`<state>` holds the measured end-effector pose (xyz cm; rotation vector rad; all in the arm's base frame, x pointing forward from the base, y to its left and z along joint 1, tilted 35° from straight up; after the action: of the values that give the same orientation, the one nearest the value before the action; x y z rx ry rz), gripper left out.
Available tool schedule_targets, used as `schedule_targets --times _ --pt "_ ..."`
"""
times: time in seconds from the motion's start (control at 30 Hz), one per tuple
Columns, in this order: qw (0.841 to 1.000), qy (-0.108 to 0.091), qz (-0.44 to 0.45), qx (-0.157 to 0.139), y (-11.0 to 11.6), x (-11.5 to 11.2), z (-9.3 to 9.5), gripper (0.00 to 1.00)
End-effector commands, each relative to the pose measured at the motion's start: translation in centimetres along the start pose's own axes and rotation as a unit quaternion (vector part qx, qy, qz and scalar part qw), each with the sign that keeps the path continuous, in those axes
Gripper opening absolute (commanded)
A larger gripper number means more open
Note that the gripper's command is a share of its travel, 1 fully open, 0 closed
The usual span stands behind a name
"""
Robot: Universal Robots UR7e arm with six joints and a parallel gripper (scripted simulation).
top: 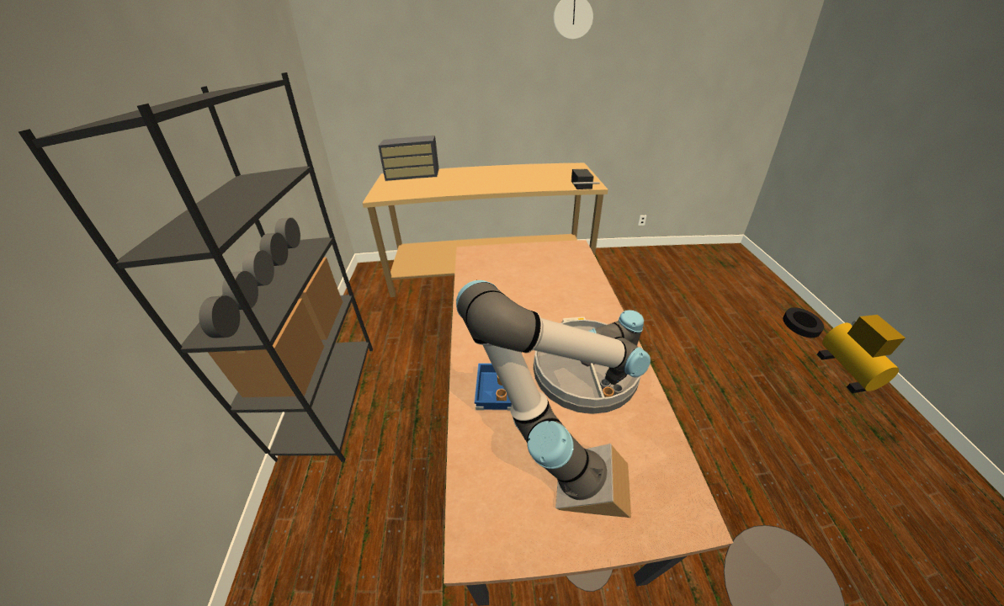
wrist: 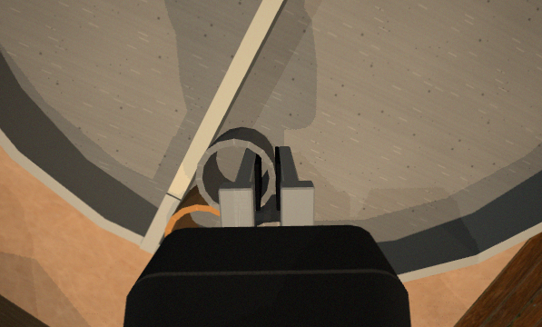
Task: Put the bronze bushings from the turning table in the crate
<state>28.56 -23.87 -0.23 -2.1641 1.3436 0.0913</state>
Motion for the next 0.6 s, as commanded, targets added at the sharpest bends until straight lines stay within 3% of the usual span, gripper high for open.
schedule_targets --times 0.0,0.57 --pt "1.000 0.001 0.000 0.000 0.01 0.04 -0.04 0.00" --pt "1.000 -0.004 0.001 0.001 0.05 0.35 -0.04 0.00"
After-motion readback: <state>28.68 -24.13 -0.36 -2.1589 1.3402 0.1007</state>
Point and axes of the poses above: the point where the finger pads meet when closed, its own z axis out along the fingers, its own x axis across the jaws, y = z × x, the point moved 3 cm from there along -z, back along the fingers, and after that the axes turned 7 degrees about -z, right-handed, at the moved point
